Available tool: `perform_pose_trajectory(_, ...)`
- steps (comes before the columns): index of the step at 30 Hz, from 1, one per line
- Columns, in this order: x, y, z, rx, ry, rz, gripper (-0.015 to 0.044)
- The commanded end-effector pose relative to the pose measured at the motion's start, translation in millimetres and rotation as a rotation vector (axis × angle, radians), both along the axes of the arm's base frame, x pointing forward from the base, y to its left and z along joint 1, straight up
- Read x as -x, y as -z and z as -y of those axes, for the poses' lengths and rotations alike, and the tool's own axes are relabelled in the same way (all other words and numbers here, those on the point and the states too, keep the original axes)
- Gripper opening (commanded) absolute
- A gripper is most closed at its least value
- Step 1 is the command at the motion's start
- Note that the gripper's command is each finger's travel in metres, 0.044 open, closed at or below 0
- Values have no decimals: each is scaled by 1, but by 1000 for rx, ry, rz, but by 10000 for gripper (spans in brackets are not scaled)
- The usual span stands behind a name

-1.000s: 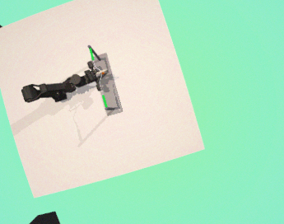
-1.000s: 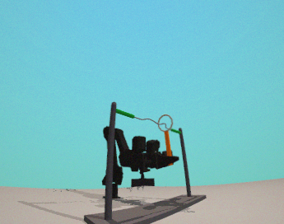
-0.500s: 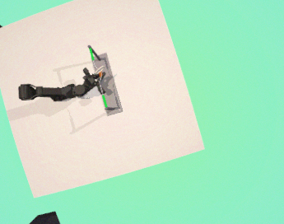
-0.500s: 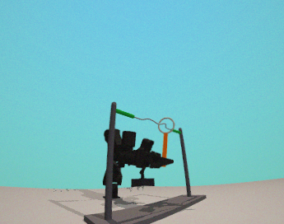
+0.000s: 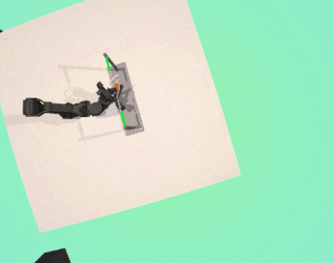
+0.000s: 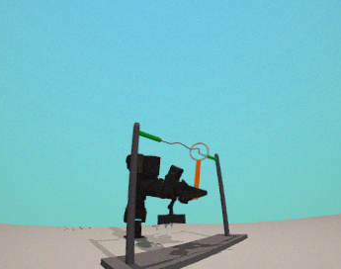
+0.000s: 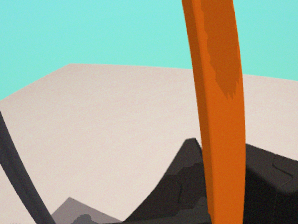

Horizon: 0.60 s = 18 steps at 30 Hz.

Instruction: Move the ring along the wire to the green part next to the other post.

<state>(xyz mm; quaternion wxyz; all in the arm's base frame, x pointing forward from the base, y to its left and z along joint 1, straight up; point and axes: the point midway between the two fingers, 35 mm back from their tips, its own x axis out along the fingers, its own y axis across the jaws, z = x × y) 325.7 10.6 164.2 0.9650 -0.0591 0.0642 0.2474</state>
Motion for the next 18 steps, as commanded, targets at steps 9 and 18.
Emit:
perform_pose_trajectory(9,9,2,-14,-15,145,8,-150)
perform_pose_trajectory(18,12,2,-29,-48,297,8,-150)
